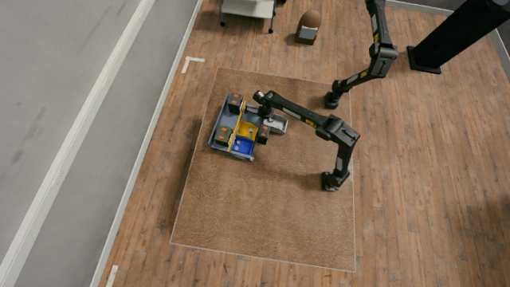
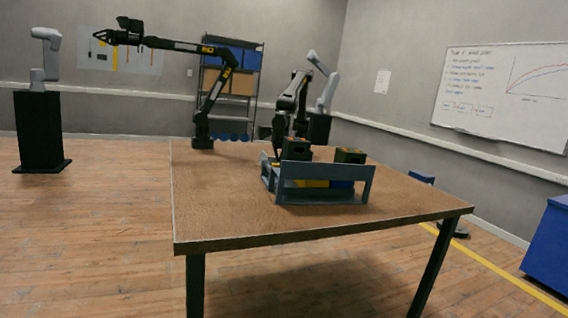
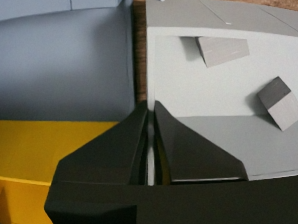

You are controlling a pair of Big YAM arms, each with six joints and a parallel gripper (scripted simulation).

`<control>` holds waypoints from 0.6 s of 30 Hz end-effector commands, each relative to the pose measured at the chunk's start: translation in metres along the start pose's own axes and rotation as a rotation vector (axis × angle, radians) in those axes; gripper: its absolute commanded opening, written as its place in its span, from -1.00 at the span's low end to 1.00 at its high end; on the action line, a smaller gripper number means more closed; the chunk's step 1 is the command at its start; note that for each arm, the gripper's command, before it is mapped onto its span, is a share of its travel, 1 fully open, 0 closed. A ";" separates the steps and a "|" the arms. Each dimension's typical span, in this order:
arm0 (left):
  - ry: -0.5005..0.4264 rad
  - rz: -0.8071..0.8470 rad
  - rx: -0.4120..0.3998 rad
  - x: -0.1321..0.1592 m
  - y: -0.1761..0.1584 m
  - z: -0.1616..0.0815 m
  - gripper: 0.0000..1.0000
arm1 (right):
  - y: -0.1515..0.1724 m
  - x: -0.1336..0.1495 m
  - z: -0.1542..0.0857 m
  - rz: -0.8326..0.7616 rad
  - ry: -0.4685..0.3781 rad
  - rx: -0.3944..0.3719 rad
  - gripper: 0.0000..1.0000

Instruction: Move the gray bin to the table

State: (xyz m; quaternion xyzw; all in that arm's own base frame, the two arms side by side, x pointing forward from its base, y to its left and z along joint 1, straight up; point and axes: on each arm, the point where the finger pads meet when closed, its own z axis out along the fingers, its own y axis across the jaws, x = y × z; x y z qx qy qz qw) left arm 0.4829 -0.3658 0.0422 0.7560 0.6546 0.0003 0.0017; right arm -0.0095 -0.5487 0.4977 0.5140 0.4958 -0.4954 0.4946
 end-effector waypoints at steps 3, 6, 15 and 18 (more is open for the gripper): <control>-0.028 0.003 -0.043 -0.009 0.002 -0.024 -1.00 | -0.004 -0.003 -0.004 -0.017 -0.020 0.006 1.00; -0.030 0.004 -0.047 -0.010 0.004 -0.026 -1.00 | -0.004 -0.003 -0.004 -0.017 -0.020 0.006 1.00; -0.029 0.004 -0.045 -0.010 0.004 -0.019 -1.00 | -0.004 -0.003 -0.004 -0.017 -0.020 0.006 1.00; -0.023 0.003 -0.034 -0.009 0.002 -0.011 -1.00 | -0.004 -0.003 -0.004 -0.017 -0.020 0.006 1.00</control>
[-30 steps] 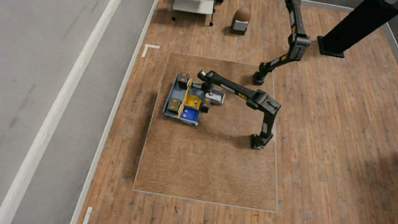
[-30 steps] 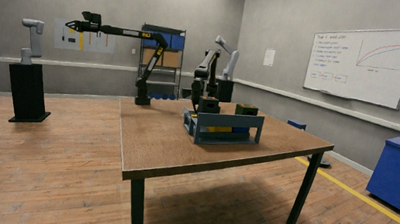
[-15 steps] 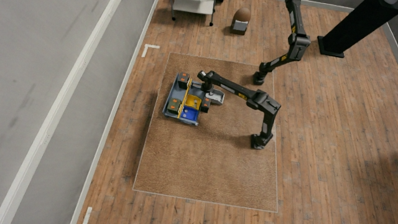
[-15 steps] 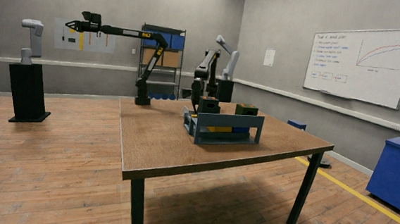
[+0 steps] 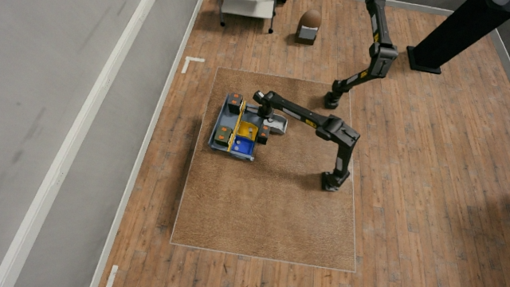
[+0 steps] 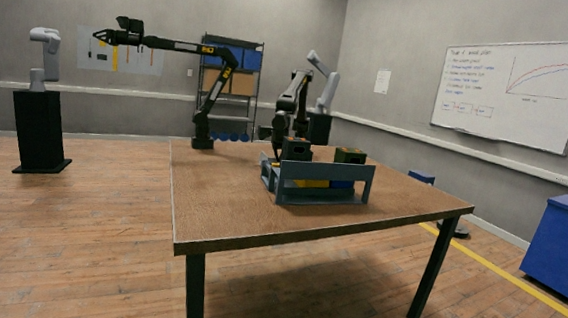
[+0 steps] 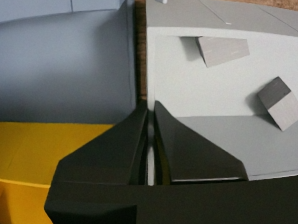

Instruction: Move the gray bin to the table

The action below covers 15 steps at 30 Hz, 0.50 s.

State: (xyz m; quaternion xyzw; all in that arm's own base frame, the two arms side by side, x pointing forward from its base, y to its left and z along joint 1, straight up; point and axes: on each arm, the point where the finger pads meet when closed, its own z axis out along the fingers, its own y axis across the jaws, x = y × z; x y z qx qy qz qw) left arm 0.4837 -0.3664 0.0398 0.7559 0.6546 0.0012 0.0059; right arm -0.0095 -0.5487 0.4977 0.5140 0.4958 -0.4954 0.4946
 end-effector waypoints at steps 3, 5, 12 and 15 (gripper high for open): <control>-0.014 0.004 -0.019 -0.009 0.001 -0.008 -1.00 | -0.004 -0.003 -0.004 -0.017 -0.020 0.006 1.00; -0.014 0.004 -0.019 -0.009 0.001 -0.008 -1.00 | -0.004 -0.003 -0.004 -0.017 -0.020 0.006 1.00; -0.009 0.003 -0.009 -0.008 0.000 0.001 -1.00 | -0.004 -0.003 -0.004 -0.017 -0.020 0.006 1.00; -0.008 0.003 -0.007 -0.008 0.000 0.001 -1.00 | -0.004 -0.003 -0.004 -0.017 -0.020 0.006 1.00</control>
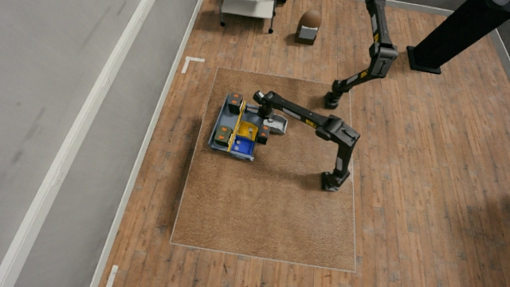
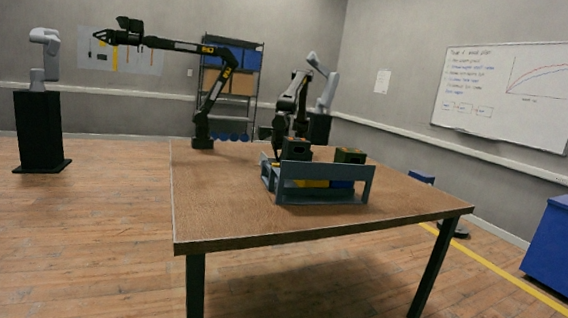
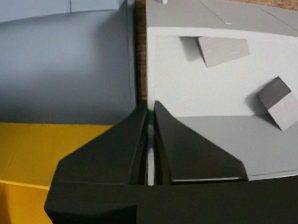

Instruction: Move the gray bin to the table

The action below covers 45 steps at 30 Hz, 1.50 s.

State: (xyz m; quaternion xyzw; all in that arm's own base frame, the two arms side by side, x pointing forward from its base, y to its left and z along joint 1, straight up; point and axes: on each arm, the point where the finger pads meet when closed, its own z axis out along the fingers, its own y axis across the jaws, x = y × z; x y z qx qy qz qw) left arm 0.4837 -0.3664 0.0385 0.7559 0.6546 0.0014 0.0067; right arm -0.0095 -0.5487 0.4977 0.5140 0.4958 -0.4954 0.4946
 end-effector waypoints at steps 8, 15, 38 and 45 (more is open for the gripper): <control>-0.007 0.003 -0.006 -0.008 0.000 0.000 -1.00 | -0.004 -0.003 -0.004 -0.017 -0.020 0.006 1.00; -0.013 0.004 -0.016 -0.010 0.004 -0.005 -1.00 | -0.004 -0.003 -0.004 -0.017 -0.020 0.006 1.00; -0.013 0.006 -0.018 -0.012 0.008 -0.002 -1.00 | -0.004 -0.003 -0.004 -0.017 -0.020 0.006 1.00; -0.011 0.007 -0.016 -0.012 0.009 0.001 -1.00 | -0.004 -0.003 -0.004 -0.017 -0.020 0.006 1.00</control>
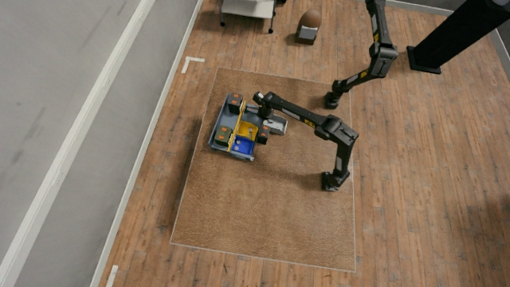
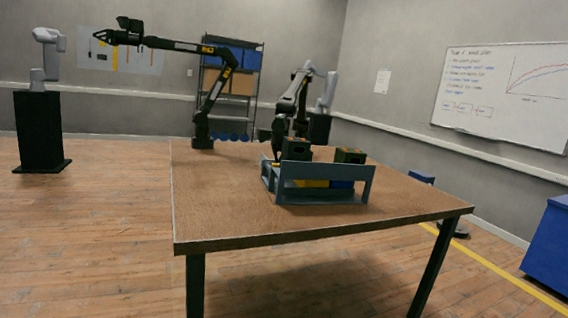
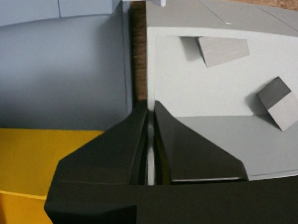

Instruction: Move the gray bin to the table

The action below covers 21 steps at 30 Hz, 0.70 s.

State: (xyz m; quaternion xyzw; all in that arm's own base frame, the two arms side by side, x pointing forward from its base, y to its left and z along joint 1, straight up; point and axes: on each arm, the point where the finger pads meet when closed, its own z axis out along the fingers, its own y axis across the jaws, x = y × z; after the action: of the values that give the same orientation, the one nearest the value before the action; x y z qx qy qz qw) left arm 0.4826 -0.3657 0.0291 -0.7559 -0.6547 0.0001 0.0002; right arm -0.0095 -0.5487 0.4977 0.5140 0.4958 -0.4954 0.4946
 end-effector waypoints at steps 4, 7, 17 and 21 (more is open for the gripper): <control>-0.018 0.007 -0.029 -0.013 0.011 -0.008 -1.00 | -0.004 -0.003 -0.004 -0.017 -0.020 0.006 1.00; -0.020 0.007 -0.033 -0.013 0.012 -0.010 -1.00 | -0.004 -0.003 -0.004 -0.017 -0.020 0.006 1.00; -0.020 0.008 -0.034 -0.014 0.013 -0.009 -1.00 | -0.004 -0.003 -0.004 -0.017 -0.020 0.006 1.00; -0.021 0.009 -0.036 -0.015 0.014 -0.010 -1.00 | -0.004 -0.003 -0.004 -0.017 -0.020 0.006 1.00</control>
State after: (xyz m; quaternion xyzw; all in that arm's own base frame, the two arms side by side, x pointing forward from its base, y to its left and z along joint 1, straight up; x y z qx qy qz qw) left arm 0.4825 -0.3656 0.0281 -0.7559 -0.6547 0.0002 0.0009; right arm -0.0095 -0.5487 0.4977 0.5140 0.4958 -0.4954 0.4946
